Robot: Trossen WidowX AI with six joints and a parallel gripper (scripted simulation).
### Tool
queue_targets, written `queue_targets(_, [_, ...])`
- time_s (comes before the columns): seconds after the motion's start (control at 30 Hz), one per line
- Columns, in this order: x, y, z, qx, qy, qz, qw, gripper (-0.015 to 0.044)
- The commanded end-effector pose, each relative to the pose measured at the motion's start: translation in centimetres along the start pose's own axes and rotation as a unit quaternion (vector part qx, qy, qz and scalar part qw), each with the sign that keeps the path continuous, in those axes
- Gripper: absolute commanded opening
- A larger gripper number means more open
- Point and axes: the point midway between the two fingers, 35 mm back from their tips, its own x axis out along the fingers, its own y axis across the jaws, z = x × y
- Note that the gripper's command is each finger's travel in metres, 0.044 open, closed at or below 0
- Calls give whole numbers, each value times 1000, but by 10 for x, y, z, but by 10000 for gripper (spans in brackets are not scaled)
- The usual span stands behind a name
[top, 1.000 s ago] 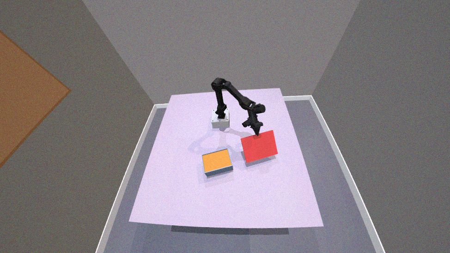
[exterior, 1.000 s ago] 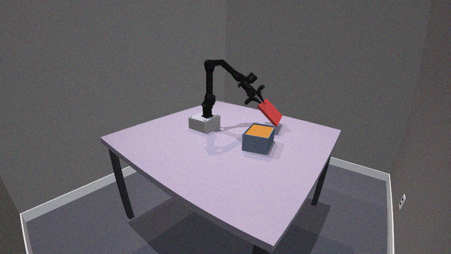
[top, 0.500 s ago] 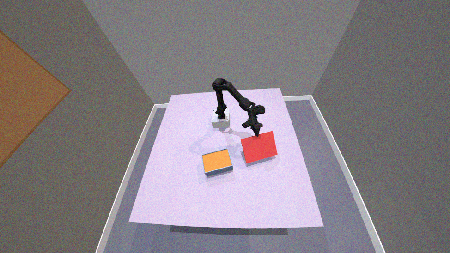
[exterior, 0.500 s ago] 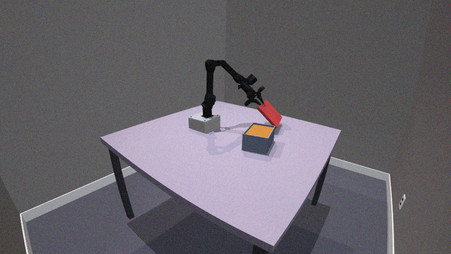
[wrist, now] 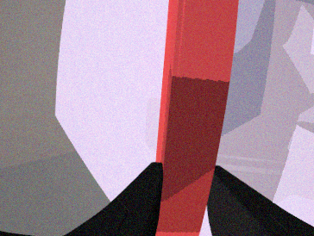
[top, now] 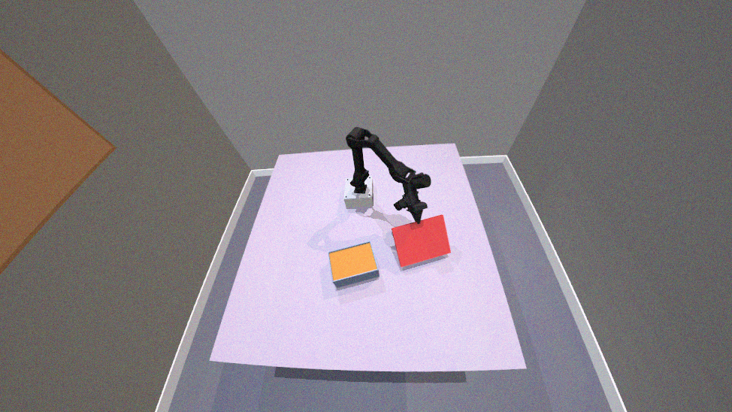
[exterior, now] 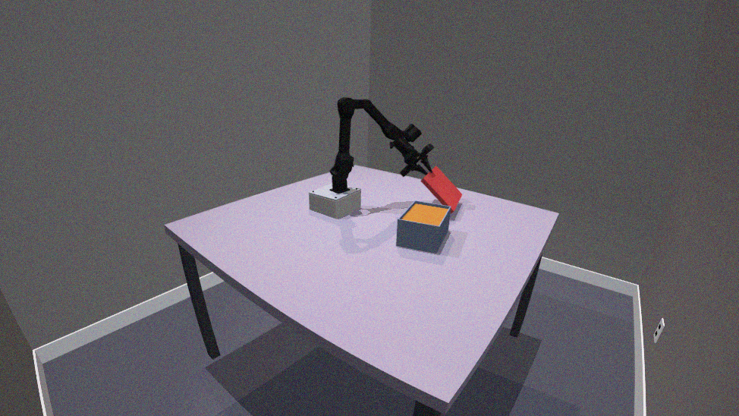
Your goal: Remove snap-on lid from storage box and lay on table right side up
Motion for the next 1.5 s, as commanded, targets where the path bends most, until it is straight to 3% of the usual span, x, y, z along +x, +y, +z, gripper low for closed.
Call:
queue_targets(0.0, [2, -4, 2, 2, -3, 1, 1000, 0])
queue_targets(1.47, [25, -31, 2, 2, -3, 1, 1000, 0])
